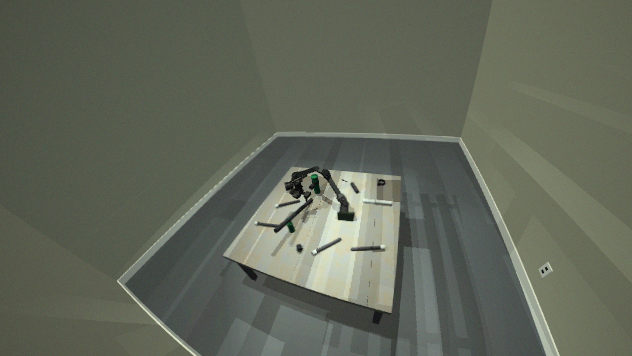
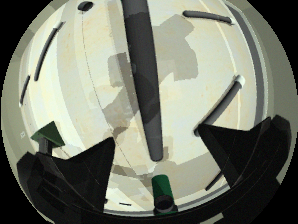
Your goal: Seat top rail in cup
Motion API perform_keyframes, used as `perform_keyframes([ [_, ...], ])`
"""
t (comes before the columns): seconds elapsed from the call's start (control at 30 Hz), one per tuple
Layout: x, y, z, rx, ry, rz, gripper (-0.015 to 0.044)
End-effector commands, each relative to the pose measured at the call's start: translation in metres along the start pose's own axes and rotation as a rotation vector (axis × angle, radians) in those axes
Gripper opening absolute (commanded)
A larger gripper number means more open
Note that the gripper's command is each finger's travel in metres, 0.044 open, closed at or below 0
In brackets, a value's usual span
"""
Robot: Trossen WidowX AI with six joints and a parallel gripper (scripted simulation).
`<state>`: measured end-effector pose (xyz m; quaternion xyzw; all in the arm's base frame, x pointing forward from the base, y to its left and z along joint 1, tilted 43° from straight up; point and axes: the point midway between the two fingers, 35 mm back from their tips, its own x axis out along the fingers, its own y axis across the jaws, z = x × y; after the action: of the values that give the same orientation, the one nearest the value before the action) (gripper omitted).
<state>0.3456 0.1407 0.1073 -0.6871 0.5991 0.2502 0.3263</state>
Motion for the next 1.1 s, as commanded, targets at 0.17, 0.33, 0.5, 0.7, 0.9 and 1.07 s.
perform_keyframes([
  [0.17,0.025,-0.001,0.001,-0.023,-0.009,0.001,0.044],
  [0.33,0.035,0.0,0.001,-0.023,-0.008,0.001,0.044],
  [0.5,0.047,0.0,0.001,-0.023,-0.008,0.001,0.044],
  [0.7,0.052,-0.001,0.001,-0.022,-0.008,0.001,0.044],
  [0.9,0.062,-0.001,0.002,-0.022,-0.008,0.001,0.044],
  [1.07,0.07,-0.002,0.002,-0.022,-0.008,0.001,0.044],
])
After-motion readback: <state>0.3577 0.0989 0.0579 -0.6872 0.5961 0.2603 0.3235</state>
